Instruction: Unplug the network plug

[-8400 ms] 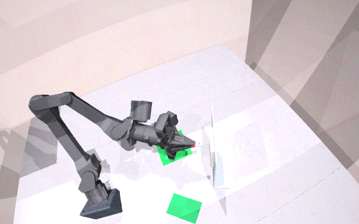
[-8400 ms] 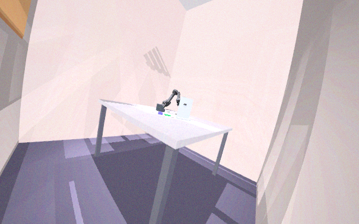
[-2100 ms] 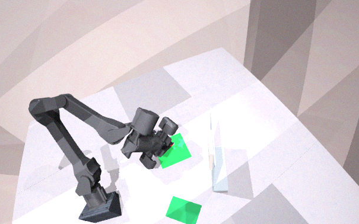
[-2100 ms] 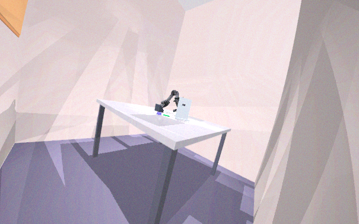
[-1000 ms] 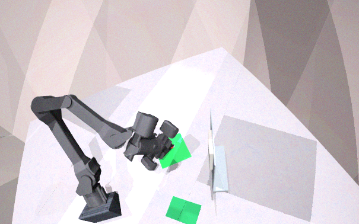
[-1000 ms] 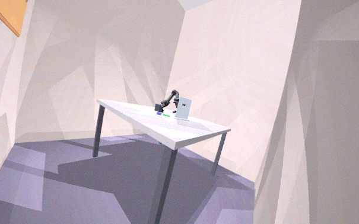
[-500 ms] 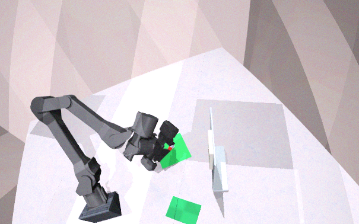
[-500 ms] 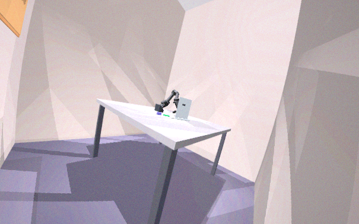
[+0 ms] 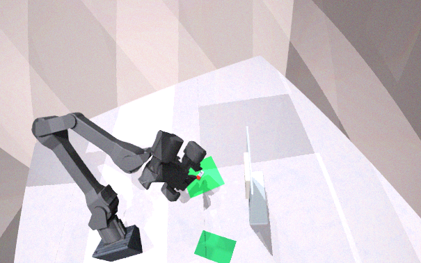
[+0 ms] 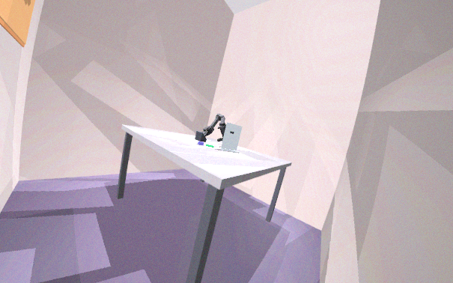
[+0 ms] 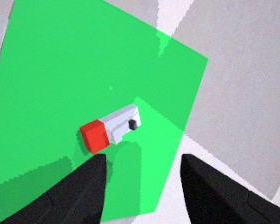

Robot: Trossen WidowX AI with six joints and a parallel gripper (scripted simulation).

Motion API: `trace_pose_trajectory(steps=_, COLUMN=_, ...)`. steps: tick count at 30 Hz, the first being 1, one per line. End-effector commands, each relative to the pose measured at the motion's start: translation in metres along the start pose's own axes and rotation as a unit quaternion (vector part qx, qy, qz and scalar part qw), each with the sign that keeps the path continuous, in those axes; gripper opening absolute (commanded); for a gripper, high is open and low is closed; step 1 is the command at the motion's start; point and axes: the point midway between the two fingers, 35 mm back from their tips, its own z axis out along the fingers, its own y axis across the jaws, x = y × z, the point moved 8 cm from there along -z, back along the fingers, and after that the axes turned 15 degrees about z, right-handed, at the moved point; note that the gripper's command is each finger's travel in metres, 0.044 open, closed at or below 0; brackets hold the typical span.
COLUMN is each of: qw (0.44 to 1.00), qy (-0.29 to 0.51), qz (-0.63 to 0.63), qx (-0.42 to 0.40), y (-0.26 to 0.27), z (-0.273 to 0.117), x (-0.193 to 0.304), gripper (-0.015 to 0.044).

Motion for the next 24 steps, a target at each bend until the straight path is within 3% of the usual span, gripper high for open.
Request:
trace_pose_trajectory(steps=1, qw=1.0, qy=-0.002, qz=-0.002, qx=0.0, y=0.0, z=-0.005, x=0.0, gripper=0.0156)
trace_pose_trajectory(steps=24, qw=1.0, qy=0.004, qz=-0.004, qx=-0.005, y=-0.014, z=-0.024, x=0.0, gripper=0.0156)
